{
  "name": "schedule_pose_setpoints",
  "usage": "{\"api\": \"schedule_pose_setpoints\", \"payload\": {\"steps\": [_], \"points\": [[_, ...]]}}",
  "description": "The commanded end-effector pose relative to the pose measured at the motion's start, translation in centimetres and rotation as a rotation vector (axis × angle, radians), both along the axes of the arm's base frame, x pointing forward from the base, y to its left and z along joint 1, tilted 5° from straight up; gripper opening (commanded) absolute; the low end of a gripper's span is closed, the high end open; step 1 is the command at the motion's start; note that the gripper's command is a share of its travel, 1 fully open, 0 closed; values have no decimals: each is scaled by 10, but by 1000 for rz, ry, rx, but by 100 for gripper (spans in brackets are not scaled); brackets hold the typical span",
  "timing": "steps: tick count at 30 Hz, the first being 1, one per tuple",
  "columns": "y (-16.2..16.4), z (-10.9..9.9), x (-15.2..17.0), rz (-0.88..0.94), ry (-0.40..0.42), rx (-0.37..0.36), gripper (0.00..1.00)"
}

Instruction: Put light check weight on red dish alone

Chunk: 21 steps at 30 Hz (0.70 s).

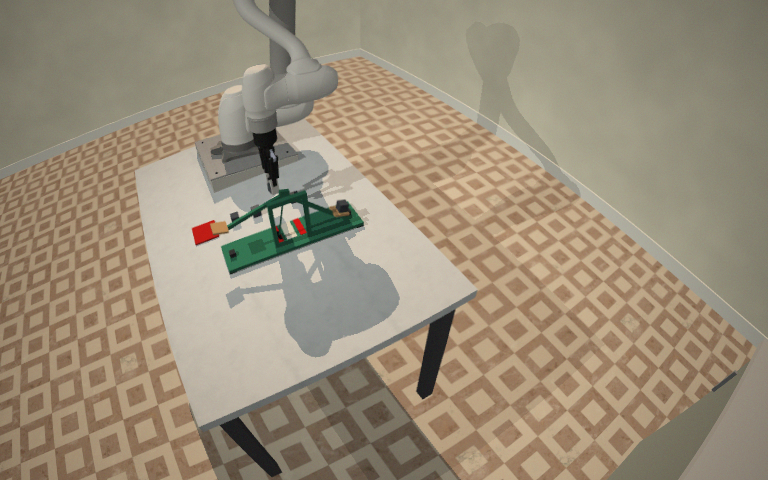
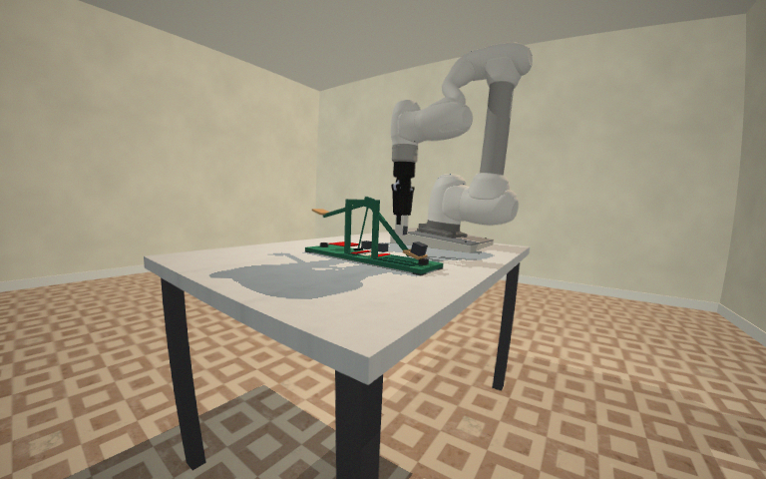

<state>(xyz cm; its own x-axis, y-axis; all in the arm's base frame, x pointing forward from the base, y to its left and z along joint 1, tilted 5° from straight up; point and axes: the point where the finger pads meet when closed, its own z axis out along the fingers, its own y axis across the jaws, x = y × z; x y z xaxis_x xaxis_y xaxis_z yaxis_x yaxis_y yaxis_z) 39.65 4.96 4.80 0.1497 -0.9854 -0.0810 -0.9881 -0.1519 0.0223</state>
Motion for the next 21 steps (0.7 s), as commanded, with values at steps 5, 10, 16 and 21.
{"api": "schedule_pose_setpoints", "payload": {"steps": [5, 10, 16, 21], "points": [[1, -9, 0, 0, 0, 0, 24], [2, -20, 0, 0, 0, 0, 24], [3, -40, -1, 0, 0, 0, 24], [4, -54, -1, 0, 0, 0, 24]]}}
